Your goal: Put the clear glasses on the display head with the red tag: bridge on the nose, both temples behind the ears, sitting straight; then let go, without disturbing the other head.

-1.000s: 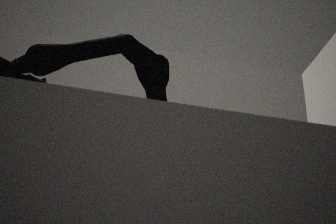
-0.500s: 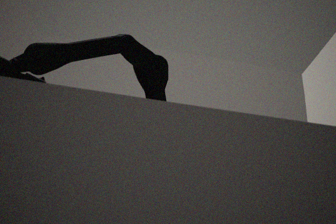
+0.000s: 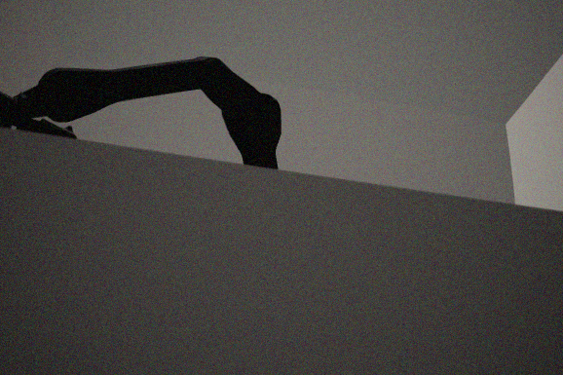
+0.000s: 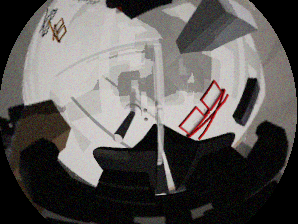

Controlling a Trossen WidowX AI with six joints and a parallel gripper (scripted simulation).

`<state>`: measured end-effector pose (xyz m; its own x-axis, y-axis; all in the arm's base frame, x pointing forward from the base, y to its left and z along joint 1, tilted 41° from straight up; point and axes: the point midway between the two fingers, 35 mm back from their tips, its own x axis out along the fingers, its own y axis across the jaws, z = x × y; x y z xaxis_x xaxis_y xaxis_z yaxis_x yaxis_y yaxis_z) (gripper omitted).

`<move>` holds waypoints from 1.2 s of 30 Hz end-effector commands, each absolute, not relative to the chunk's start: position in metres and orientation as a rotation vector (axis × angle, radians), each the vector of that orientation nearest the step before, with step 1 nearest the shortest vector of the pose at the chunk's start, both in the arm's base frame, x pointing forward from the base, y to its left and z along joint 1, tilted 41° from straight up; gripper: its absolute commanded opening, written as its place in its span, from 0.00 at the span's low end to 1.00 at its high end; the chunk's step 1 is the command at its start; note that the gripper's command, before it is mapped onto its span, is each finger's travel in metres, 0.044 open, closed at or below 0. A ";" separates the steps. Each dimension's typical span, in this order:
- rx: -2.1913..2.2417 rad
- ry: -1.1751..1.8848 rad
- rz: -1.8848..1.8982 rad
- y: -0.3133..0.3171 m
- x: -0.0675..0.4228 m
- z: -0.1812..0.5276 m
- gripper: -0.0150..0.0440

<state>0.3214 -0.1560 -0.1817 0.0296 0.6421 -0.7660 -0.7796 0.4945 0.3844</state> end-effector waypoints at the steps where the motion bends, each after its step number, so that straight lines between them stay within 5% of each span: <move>1: -0.155 1.073 1.094 -0.158 0.327 -0.181 0.25; 36: -0.155 1.072 1.094 -0.154 0.347 -0.177 0.25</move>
